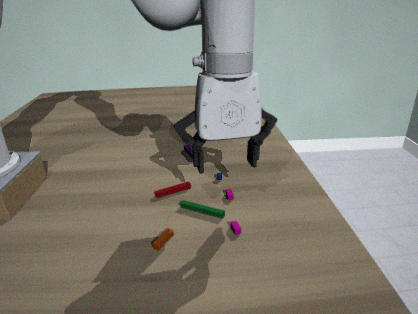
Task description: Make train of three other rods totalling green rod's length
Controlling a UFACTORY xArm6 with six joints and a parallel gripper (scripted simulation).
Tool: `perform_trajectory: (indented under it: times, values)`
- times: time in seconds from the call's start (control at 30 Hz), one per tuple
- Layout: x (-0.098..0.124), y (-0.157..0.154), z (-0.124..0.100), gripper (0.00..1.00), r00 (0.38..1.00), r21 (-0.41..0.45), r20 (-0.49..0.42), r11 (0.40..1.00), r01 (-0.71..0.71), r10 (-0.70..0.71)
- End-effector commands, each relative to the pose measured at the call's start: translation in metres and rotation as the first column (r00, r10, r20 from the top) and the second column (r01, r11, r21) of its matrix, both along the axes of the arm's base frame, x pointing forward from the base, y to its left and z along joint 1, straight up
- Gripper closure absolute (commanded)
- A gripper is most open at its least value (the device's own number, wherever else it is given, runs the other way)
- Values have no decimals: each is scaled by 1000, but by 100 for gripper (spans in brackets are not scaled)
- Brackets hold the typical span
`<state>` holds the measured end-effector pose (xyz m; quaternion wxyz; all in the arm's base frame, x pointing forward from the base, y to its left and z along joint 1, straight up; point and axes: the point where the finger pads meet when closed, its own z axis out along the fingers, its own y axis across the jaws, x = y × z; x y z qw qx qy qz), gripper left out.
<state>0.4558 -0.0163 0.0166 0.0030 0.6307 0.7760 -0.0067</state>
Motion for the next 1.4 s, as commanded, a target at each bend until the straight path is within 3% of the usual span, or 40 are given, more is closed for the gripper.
perform_trajectory:
  times: [0.0, 0.23, 0.5, 0.6, 0.63, 1.1, 1.17, 1.2, 1.37]
  values:
    - [0, 3, 2, 0, 990, 17, 4, 990, -139, 139]
    - [-2, 7, 2, 0, 942, 17, 5, 941, -337, 337]
    - [-5, 11, 2, 0, 846, 16, 5, 846, -534, 534]
    - [-5, 12, 2, 0, 831, 16, 5, 831, -557, 557]
    - [-6, 13, 2, 0, 783, 16, 6, 783, -622, 622]
    - [-10, 20, 2, 0, 505, 16, 6, 505, -863, 863]
    - [-10, 20, 2, 0, 505, 16, 6, 505, -863, 863]
    - [-11, 22, 2, 0, 434, 15, 6, 434, -901, 901]
    - [-13, 24, 2, 0, 319, 15, 7, 319, -948, 948]
